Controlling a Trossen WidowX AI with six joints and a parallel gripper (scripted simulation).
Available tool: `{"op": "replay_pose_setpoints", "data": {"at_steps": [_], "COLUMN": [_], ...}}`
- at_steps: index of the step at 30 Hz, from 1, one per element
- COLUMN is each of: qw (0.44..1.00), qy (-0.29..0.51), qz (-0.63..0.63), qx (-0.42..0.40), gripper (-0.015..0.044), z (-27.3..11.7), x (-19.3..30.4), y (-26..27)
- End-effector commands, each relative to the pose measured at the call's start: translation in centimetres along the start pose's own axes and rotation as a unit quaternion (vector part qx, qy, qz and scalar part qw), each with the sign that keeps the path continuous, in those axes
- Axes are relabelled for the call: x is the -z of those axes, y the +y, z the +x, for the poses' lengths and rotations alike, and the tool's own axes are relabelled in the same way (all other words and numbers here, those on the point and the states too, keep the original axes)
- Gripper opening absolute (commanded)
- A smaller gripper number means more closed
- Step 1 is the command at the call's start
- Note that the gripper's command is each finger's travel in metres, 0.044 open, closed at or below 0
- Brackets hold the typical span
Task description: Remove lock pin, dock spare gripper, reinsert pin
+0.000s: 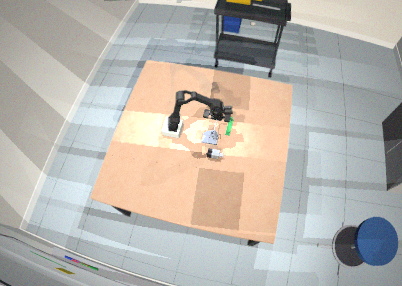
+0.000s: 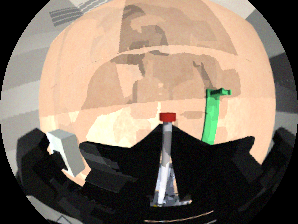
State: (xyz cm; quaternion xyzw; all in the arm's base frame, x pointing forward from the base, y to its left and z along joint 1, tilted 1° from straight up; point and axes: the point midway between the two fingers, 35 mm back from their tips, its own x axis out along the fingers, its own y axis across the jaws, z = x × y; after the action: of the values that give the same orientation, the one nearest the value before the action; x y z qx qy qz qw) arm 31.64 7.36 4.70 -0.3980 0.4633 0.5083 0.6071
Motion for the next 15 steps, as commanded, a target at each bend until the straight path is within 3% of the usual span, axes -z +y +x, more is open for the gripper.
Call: {"op": "replay_pose_setpoints", "data": {"at_steps": [1, 15], "qw": [1.000, 1.000], "qy": [0.001, 0.002], "qz": [0.001, 0.001], "qx": [0.001, -0.004], "gripper": [0.0000, 0.0000], "z": [-0.06, 0.16], "x": [-0.40, -1.37], "y": [-0.17, -0.19]}}
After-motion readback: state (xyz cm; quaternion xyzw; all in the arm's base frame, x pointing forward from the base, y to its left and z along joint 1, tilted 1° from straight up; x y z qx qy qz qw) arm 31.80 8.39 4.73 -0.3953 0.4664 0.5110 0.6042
